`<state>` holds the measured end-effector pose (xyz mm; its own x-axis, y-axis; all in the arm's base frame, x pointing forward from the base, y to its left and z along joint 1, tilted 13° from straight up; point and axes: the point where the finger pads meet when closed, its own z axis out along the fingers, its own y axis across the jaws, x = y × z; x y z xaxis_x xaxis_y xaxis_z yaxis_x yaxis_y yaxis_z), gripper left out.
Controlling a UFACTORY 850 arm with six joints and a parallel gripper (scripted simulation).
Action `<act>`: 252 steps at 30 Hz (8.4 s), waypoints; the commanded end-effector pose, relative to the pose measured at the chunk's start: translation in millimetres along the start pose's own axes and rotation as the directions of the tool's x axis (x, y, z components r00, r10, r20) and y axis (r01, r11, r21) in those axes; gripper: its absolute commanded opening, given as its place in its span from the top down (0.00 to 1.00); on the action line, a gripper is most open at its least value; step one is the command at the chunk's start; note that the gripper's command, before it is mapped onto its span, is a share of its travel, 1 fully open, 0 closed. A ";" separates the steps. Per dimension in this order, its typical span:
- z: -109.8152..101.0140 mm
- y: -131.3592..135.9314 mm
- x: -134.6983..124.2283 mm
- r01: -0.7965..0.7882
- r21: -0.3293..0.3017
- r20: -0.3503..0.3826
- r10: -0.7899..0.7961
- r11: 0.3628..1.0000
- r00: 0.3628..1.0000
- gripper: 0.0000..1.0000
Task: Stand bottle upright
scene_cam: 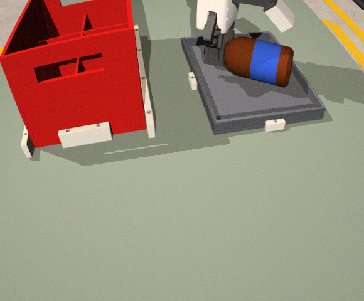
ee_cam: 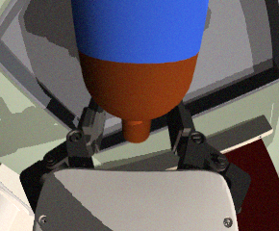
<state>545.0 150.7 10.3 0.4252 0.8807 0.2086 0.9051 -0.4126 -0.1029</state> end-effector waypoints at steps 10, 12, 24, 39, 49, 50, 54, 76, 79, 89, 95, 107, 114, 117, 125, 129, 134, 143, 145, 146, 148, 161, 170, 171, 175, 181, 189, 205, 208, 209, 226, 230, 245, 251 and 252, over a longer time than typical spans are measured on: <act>4.2 0.8 0.7 0.000 -0.002 -0.002 0.000 1.000 1.000 0.35; 4.2 0.8 0.7 0.000 -0.002 -0.002 0.000 1.000 1.000 0.35; 4.2 0.8 0.7 0.000 -0.002 -0.002 0.000 1.000 1.000 0.35; 4.2 0.8 0.7 0.000 -0.002 -0.002 0.000 1.000 1.000 1.00; 4.2 0.8 0.7 0.000 -0.002 -0.002 0.000 1.000 1.000 1.00; 4.2 0.8 0.7 0.000 -0.002 -0.002 0.000 1.000 1.000 1.00; 4.2 0.8 0.7 0.000 -0.002 -0.002 0.000 1.000 1.000 1.00; 4.1 0.8 0.7 0.000 -0.002 -0.002 0.000 1.000 1.000 1.00; 4.0 0.8 0.7 0.000 -0.002 -0.002 0.000 1.000 1.000 1.00; 2.8 0.8 0.7 0.000 -0.002 -0.002 0.000 1.000 1.000 1.00; 1.1 0.8 0.7 0.000 -0.002 -0.002 0.000 1.000 1.000 1.00; -3.9 0.8 0.7 0.000 -0.002 -0.002 0.000 1.000 1.000 1.00; -9.1 0.8 0.6 0.000 -0.002 -0.002 0.000 1.000 1.000 1.00; -9.9 0.8 0.6 0.000 -0.002 -0.002 0.000 1.000 1.000 1.00; -17.9 0.8 0.6 0.000 -0.002 -0.002 0.000 1.000 1.000 1.00; -22.5 0.8 0.6 0.000 -0.002 -0.002 0.000 1.000 1.000 1.00; -26.3 0.8 0.6 0.000 -0.002 -0.002 0.000 1.000 1.000 1.00; -39.1 0.8 0.6 0.000 -0.002 -0.002 0.000 1.000 1.000 1.00; -42.3 0.8 0.6 0.000 -0.002 -0.002 0.000 1.000 1.000 1.00; -43.9 0.8 0.6 0.000 -0.002 -0.002 0.000 1.000 1.000 1.00; -47.1 0.8 0.6 0.000 -0.002 -0.002 0.000 1.000 1.000 1.00; -66.5 0.7 0.6 0.000 -0.002 -0.002 0.000 1.000 1.000 1.00; -79.9 0.7 0.5 0.000 -0.002 -0.002 0.000 1.000 1.000 1.00; -81.8 0.7 0.5 0.000 -0.002 -0.002 0.000 1.000 1.000 1.00; -89.6 0.7 0.5 0.000 -0.002 -0.002 0.000 1.000 1.000 1.00; -101.4 0.7 0.5 0.000 -0.002 -0.002 0.000 1.000 1.000 1.00; -112.6 0.6 0.5 0.000 -0.002 -0.002 0.000 1.000 1.000 1.00; -134.5 0.6 0.4 0.000 -0.002 -0.002 0.000 1.000 1.000 1.00; -138.2 0.6 0.4 0.000 -0.002 -0.002 0.000 1.000 1.000 1.00; -139.3 0.6 0.4 0.000 -0.002 -0.002 0.000 1.000 1.000 1.00; -151.3 0.6 0.4 0.000 -0.002 -0.002 0.000 1.000 1.000 1.00; -152.8 0.6 0.4 0.000 -0.002 -0.002 0.000 1.000 1.000 1.00; -154.6 0.6 0.4 0.000 -0.002 -0.002 0.000 1.000 1.000 1.00; -154.6 0.6 0.4 0.000 -0.002 -0.002 0.000 1.000 1.000 1.00; -154.6 0.6 0.4 0.000 -0.002 -0.002 0.000 1.000 1.000 1.00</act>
<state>545.5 114.9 159.8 0.4252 0.8806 0.2090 0.9051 -0.4126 -0.1030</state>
